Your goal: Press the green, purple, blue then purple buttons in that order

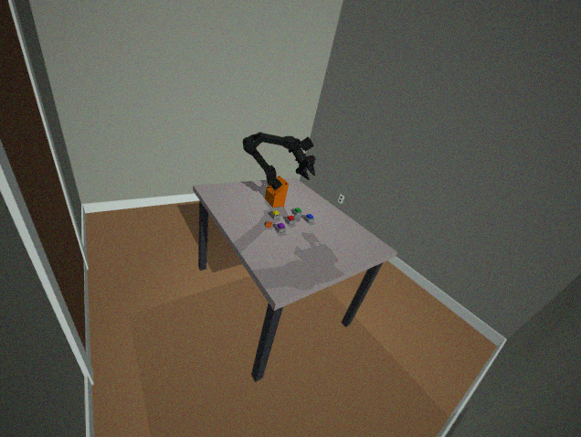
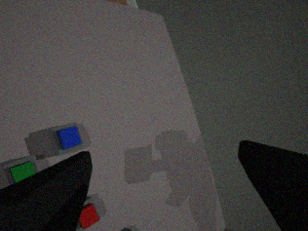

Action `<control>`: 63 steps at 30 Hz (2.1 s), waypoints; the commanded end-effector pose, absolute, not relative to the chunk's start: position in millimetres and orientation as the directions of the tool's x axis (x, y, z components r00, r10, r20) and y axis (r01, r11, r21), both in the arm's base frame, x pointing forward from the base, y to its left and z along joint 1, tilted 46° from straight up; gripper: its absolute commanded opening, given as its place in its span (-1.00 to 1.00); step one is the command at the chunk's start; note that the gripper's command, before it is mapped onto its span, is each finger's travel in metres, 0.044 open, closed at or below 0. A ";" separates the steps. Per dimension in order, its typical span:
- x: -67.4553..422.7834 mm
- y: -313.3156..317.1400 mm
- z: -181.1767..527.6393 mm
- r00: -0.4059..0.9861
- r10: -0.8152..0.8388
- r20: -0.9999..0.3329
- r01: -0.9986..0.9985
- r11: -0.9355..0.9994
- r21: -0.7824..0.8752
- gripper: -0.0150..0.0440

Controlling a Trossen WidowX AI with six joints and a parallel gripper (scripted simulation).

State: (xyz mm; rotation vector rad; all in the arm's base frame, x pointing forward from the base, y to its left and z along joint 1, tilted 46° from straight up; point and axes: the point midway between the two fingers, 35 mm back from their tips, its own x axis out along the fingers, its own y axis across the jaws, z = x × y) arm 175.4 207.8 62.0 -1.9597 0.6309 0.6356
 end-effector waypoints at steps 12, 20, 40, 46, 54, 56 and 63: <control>174.9 104.9 -38.0 0.112 -0.700 -0.706 -0.188 0.682 -0.706 0.86; 173.3 101.2 -40.3 0.085 -0.711 -0.698 -0.132 0.687 -0.715 0.86; 178.7 56.6 -83.1 0.086 -0.712 -0.697 -0.131 0.685 -0.716 -0.03; 178.7 56.6 -83.1 0.086 -0.712 -0.697 -0.131 0.685 -0.716 -0.42; 178.9 55.9 -83.9 0.086 -0.712 -0.697 -0.131 0.685 -0.716 -0.42; 179.3 53.9 -86.0 0.086 -0.712 -0.697 -0.131 0.685 -0.716 -0.42; 180.6 45.9 -93.9 0.086 -0.712 -0.697 -0.131 0.685 -0.716 -0.42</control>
